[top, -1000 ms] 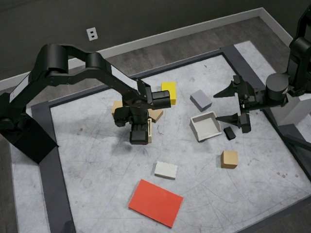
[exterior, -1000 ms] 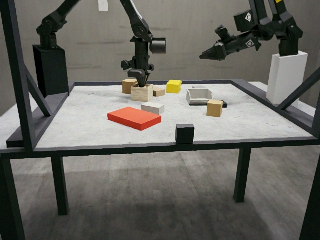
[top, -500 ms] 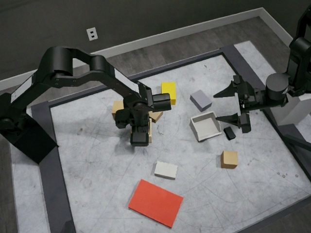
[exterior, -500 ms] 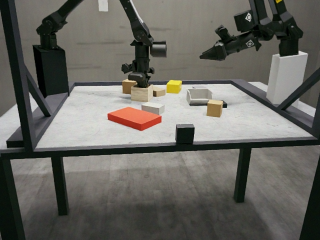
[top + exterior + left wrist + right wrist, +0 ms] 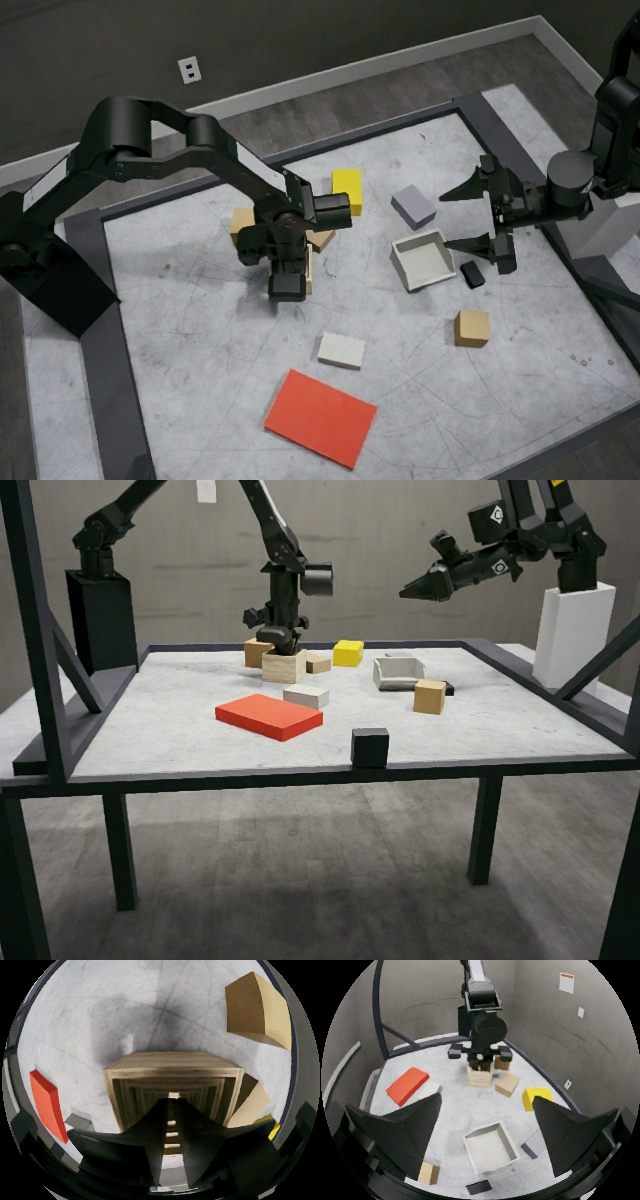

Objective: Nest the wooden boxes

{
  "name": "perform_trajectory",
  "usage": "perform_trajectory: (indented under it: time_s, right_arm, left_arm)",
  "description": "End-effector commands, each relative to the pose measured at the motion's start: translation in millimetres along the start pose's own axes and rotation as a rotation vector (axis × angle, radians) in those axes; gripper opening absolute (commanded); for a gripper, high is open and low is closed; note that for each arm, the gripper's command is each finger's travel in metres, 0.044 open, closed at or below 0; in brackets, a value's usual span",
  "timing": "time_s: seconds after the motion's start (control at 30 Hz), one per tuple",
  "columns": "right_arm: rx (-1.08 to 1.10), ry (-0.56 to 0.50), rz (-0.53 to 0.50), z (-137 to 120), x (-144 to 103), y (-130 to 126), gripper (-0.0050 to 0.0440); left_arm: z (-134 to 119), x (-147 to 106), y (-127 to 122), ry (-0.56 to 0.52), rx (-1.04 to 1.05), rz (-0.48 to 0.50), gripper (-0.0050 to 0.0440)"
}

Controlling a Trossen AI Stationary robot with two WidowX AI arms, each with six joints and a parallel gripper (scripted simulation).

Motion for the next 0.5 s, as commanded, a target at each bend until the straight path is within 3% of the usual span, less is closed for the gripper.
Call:
perform_trajectory:
  time_s: [0.0, 0.3, 0.47]
  right_arm:
    - [0.003, -0.011, 0.000, 2, 0, 0, 0.0400]
    - [0.003, -0.011, 0.000, 2, 0, 0, 0.0400]
    - [0.003, -0.011, 0.000, 2, 0, 0, 0.0400]
  left_arm:
    - [-6, -9, 1, 0.027, 0.004, 0.000, 0.0000]
    - [-7, -10, 1, 0.029, 0.015, 0.000, 0.0000]
    - [-11, -23, 1, 0.047, 0.269, -0.006, -0.0002]
Point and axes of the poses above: on each arm, the point midway between the two fingers, 35 mm back from their tips, its own x axis out along the fingers, its own y axis across the jaws, z = x × y, the point moved 6 cm from there along -x, back along the fingers, and after that the axes turned 10 degrees about -x, right-handed, at the moved point
